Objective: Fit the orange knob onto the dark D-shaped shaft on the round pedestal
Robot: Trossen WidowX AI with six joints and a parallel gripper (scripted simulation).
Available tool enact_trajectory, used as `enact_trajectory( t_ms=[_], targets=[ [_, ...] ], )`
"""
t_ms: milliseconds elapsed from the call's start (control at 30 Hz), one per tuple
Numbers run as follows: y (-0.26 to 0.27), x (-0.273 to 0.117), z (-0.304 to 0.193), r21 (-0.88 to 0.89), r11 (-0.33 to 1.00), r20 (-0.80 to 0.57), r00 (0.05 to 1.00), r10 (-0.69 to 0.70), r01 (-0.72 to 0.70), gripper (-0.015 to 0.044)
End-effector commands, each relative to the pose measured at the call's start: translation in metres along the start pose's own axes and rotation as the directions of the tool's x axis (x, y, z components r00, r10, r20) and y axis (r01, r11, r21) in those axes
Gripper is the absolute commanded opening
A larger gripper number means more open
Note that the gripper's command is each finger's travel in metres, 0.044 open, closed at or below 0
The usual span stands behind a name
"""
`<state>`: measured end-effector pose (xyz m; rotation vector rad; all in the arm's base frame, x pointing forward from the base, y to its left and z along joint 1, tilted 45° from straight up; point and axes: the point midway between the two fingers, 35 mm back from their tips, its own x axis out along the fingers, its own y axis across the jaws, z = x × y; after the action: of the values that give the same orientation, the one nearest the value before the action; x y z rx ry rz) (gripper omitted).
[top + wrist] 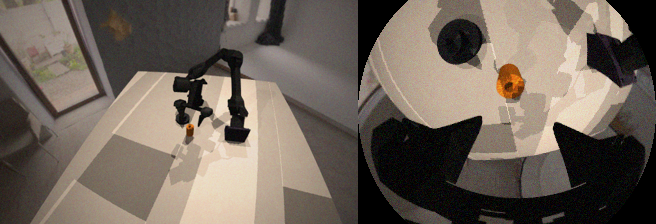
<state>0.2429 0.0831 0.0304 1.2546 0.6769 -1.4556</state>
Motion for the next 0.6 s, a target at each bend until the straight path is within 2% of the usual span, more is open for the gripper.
enact_trajectory(
  t_ms=[0, 100, 433, 500, 567],
  targets=[
    [0.001, -0.011, -0.001, -0.005, 0.999, 0.26, 0.965, 0.033, -0.033, 0.044],
    [0.004, -0.02, -0.004, -0.032, 0.996, 0.393, 0.915, 0.089, -0.083, 0.044],
    [0.004, -0.021, -0.005, -0.034, 0.996, 0.402, 0.911, 0.094, -0.088, 0.044],
    [0.004, -0.021, -0.005, -0.094, 0.994, 0.402, 0.911, 0.094, -0.061, 0.044],
    [0.004, -0.021, -0.005, -0.255, 0.967, 0.402, 0.911, 0.094, 0.013, 0.044]
  ],
)
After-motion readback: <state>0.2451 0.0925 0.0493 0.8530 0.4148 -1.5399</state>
